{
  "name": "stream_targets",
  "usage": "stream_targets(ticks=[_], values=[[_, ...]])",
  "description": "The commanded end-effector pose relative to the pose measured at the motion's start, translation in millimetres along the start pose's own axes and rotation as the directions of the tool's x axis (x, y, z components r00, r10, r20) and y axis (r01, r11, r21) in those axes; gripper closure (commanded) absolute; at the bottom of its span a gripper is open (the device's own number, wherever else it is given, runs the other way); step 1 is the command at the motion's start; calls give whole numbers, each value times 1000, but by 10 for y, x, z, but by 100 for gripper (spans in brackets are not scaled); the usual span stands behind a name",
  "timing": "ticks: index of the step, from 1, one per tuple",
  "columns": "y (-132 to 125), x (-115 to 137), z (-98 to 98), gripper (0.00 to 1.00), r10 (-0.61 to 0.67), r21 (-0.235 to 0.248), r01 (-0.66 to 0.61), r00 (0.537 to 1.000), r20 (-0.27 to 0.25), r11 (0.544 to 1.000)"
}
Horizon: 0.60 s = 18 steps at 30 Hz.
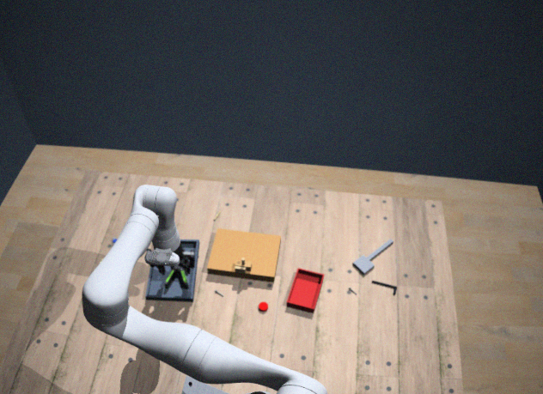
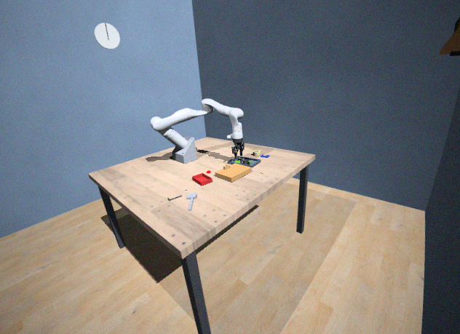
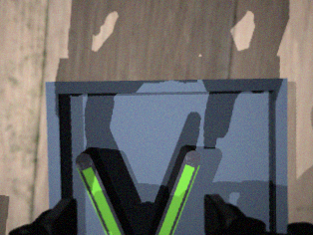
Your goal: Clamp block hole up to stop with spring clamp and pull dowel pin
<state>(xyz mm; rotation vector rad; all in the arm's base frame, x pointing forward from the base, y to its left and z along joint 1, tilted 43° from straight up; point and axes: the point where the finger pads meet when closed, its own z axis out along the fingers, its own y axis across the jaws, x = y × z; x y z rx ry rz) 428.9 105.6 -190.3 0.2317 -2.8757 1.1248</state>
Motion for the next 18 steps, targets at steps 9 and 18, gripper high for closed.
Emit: stream_targets(ticks=[9, 18], values=[[4, -5, 33, 25, 0, -1, 0, 1000, 2, 1000], [4, -5, 100, 25, 0, -1, 0, 1000, 2, 1000]])
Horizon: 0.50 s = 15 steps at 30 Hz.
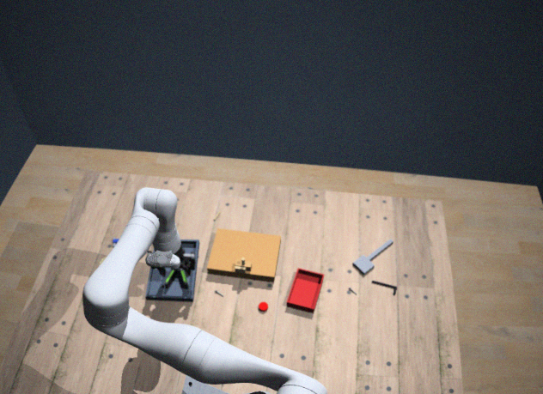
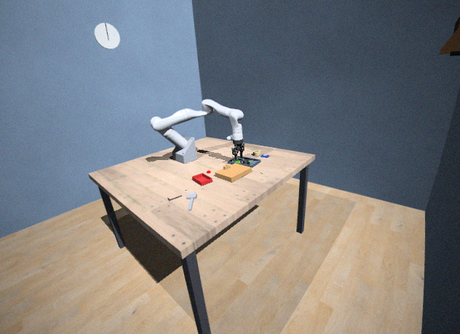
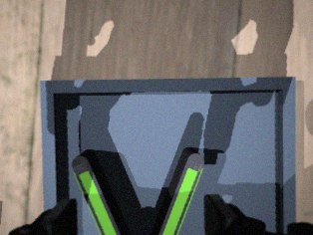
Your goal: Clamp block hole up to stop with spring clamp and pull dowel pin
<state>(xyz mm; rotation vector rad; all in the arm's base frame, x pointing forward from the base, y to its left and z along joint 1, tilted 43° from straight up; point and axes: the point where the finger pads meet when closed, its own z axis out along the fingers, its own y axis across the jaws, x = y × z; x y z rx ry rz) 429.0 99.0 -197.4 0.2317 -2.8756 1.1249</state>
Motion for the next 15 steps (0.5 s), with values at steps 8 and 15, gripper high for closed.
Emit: stream_targets(ticks=[8, 15], values=[[5, -5, 101, 25, 0, -1, 0, 1000, 2, 1000], [5, -5, 162, 25, 0, -1, 0, 1000, 2, 1000]])
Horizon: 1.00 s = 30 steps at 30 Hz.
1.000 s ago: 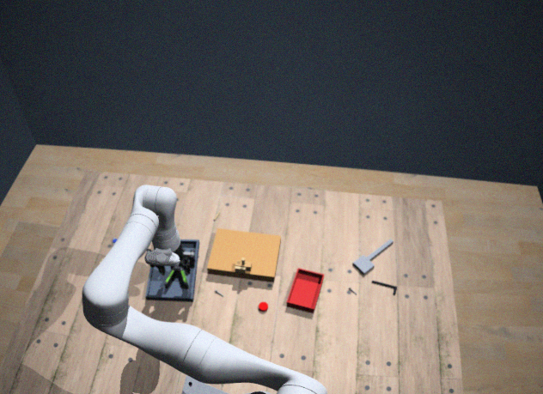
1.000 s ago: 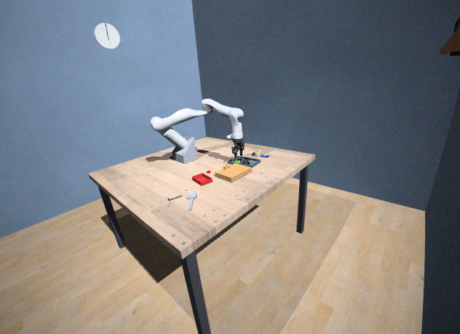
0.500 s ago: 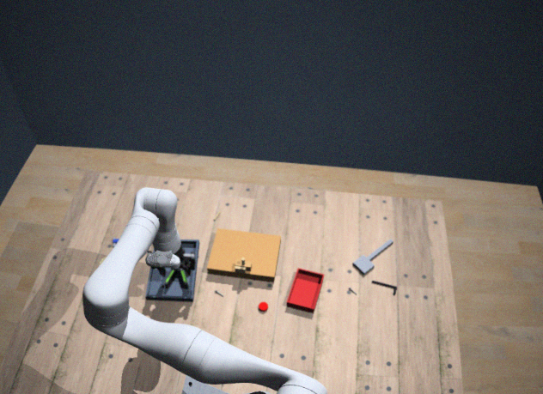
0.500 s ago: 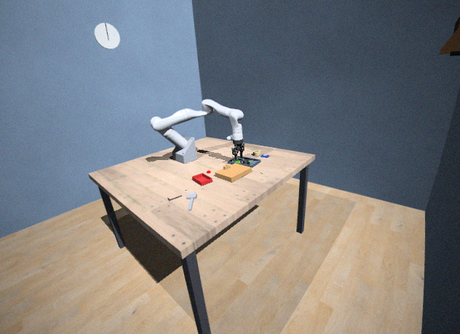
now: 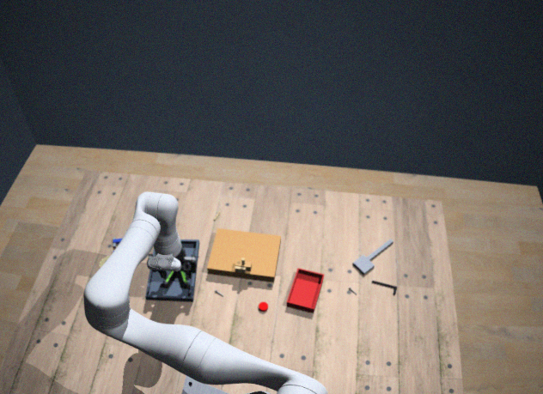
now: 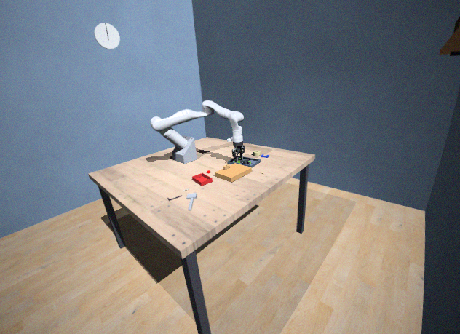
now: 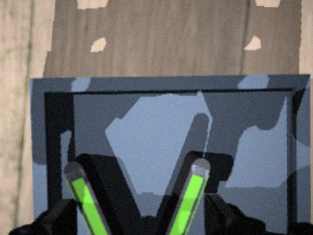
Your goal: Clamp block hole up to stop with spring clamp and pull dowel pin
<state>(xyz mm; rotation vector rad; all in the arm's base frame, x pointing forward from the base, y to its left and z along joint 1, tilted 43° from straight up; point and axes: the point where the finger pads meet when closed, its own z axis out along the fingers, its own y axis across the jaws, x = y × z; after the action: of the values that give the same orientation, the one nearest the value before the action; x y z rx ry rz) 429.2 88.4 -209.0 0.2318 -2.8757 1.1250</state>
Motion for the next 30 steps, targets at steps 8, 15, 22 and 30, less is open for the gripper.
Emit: stream_targets(ticks=[8, 15, 22, 30], values=[[5, -5, 85, 25, 0, -1, 0, 1000, 2, 1000], [5, -5, 116, 25, 0, -1, 0, 1000, 2, 1000], [5, -5, 134, 25, 0, -1, 0, 1000, 2, 1000], [5, -5, 135, 25, 0, -1, 0, 1000, 2, 1000]])
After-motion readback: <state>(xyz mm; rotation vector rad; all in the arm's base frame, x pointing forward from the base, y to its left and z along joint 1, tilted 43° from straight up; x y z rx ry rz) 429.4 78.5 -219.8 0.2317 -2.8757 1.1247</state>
